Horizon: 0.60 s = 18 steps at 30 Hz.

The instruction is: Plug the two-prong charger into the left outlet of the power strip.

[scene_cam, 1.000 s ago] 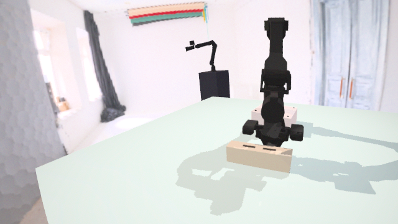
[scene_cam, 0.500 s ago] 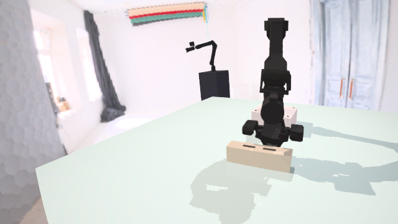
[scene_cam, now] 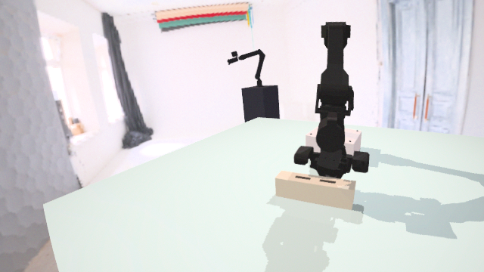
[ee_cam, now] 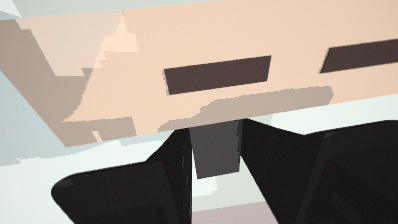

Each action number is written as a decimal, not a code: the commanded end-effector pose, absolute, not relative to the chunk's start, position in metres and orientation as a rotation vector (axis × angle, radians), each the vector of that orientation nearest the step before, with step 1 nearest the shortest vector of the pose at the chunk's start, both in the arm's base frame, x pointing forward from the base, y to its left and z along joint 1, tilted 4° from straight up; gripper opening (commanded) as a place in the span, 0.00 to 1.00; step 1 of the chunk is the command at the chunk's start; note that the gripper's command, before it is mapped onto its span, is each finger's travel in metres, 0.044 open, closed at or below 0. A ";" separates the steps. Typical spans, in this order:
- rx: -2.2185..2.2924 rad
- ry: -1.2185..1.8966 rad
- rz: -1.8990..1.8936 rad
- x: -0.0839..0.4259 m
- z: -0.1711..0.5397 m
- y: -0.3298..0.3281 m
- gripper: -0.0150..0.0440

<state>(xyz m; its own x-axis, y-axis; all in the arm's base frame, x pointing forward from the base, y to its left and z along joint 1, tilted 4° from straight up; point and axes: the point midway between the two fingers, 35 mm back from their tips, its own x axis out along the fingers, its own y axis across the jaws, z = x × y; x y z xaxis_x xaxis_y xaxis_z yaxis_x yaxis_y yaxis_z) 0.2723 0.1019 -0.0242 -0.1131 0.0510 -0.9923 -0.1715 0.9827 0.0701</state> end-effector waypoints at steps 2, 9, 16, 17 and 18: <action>-0.088 1.624 0.195 0.290 -0.020 0.106 0.25; -0.088 1.623 0.195 0.291 -0.021 0.106 0.25; -0.088 1.623 0.195 0.292 -0.021 0.106 0.25; -0.088 1.623 0.195 0.292 -0.021 0.106 0.25; -0.088 1.623 0.195 0.292 -0.021 0.106 0.25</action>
